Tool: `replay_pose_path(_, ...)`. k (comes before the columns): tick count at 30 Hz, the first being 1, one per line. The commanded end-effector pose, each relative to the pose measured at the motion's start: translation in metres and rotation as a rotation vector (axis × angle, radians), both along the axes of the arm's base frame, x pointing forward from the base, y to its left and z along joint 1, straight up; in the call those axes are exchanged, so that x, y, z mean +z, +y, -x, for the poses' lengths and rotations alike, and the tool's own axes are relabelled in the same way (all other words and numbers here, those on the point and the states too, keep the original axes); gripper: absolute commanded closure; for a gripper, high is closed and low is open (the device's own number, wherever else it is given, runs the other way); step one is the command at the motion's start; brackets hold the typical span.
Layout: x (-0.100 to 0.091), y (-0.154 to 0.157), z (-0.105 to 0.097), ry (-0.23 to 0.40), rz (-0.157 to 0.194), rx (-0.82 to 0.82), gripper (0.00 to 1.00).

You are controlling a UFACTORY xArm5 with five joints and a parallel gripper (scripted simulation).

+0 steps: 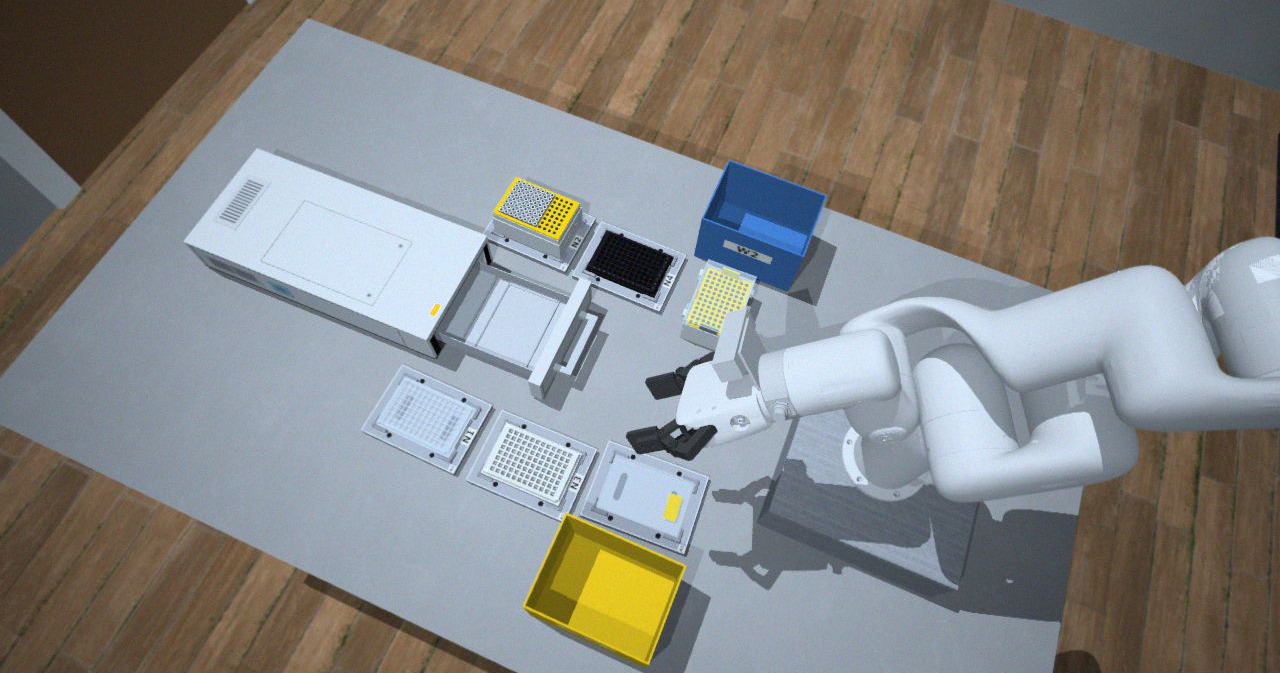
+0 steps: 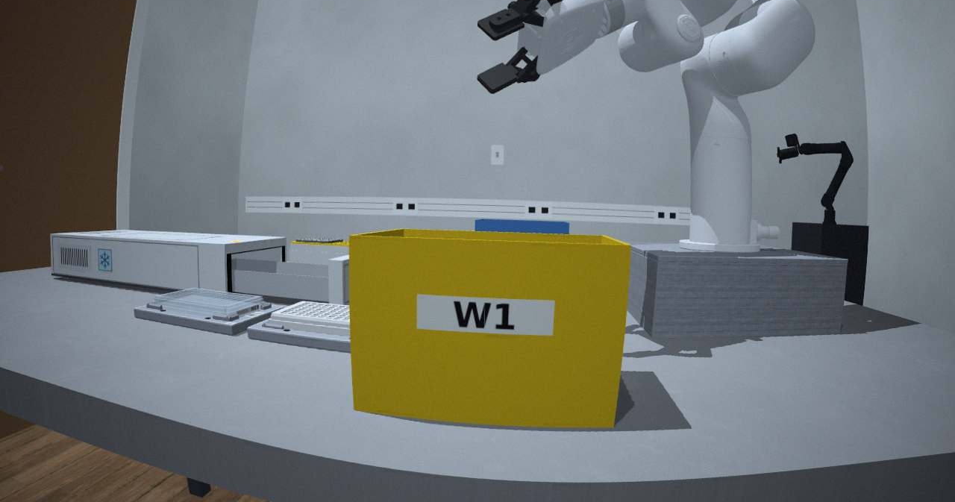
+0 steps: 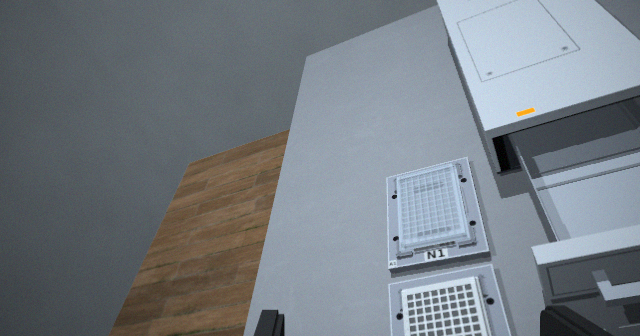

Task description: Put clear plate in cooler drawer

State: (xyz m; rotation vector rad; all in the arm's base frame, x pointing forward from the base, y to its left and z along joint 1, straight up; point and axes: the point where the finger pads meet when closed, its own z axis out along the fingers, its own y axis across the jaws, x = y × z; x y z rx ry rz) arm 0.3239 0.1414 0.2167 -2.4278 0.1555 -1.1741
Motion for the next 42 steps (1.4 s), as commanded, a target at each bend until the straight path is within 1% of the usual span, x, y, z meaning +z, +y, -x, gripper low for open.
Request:
replay_pose_path(1, 0.002, 0.000, -0.001, -0.004, -0.002, 0.000, 0.00)
replay_pose_path(17, 0.002, 0.000, -0.001, -0.004, -0.002, 0.000, 0.00)
replay_pose_path(20, 0.003, -0.006, -0.015, 0.065, 0.071, -0.009, 0.00)
replay_pose_path(21, 0.003, -0.008, -0.019, 0.082, 0.089, -0.011, 0.00)
replay_pose_path(23, 0.003, -0.010, -0.023, 0.082, 0.089, -0.011, 0.00)
replay_pose_path(25, 0.004, -0.015, -0.032, 0.129, 0.132, -0.014, 0.00)
replay_pose_path(26, 0.004, -0.016, -0.033, 0.129, 0.132, -0.014, 0.00)
replay_pose_path(28, 0.004, -0.022, -0.041, 0.177, 0.172, -0.015, 0.00)
replay_pose_path(29, 0.004, -0.022, -0.042, 0.177, 0.172, -0.015, 0.00)
replay_pose_path(31, 0.004, -0.029, -0.049, 0.226, 0.210, -0.015, 0.00)
replay_pose_path(34, 0.004, -0.030, -0.049, 0.226, 0.210, -0.015, 0.00)
replay_pose_path(37, 0.005, -0.041, -0.059, 0.309, 0.266, -0.011, 0.00)
replay_pose_path(38, 0.006, -0.045, -0.062, 0.328, 0.279, -0.010, 0.00)
replay_pose_path(39, 0.006, -0.046, -0.063, 0.328, 0.279, -0.010, 0.00)
replay_pose_path(42, 0.008, -0.059, -0.070, 0.410, 0.325, -0.001, 0.00)
